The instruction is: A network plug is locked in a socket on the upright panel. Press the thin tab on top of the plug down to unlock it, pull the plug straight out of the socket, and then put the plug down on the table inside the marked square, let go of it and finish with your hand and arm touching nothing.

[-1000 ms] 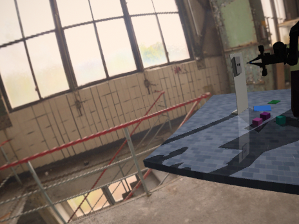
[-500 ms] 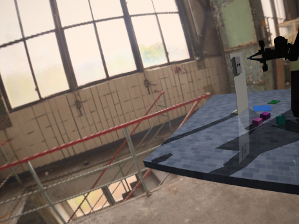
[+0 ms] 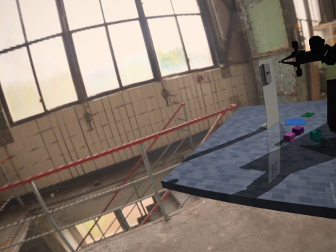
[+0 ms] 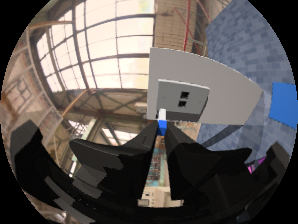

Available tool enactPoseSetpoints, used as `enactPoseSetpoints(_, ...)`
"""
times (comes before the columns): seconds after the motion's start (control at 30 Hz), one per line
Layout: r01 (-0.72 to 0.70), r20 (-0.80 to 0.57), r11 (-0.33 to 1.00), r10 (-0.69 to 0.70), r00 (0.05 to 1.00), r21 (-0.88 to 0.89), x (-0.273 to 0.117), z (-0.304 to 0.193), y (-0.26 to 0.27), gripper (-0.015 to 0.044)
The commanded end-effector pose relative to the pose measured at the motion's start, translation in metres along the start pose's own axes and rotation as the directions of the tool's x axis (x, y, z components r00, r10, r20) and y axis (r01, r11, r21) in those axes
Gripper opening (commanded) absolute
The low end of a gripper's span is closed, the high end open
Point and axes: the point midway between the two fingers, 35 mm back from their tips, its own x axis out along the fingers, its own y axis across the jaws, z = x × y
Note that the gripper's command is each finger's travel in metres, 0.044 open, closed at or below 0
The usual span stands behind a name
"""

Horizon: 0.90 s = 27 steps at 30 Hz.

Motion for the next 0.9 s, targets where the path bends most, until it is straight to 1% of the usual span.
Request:
enactPoseSetpoints(0.0,0.046,0.013,0.999,-0.046,0.999,0.02,0.005,0.004,-0.01,0.0)
enactPoseSetpoints(0.43,0.242,0.089,0.962,-0.254,0.963,0.125,0.025,0.025,-0.069,0.0)
enactPoseSetpoints(0.87,0.419,0.157,0.88,-0.456,0.876,0.223,0.032,0.044,-0.133,0.0)
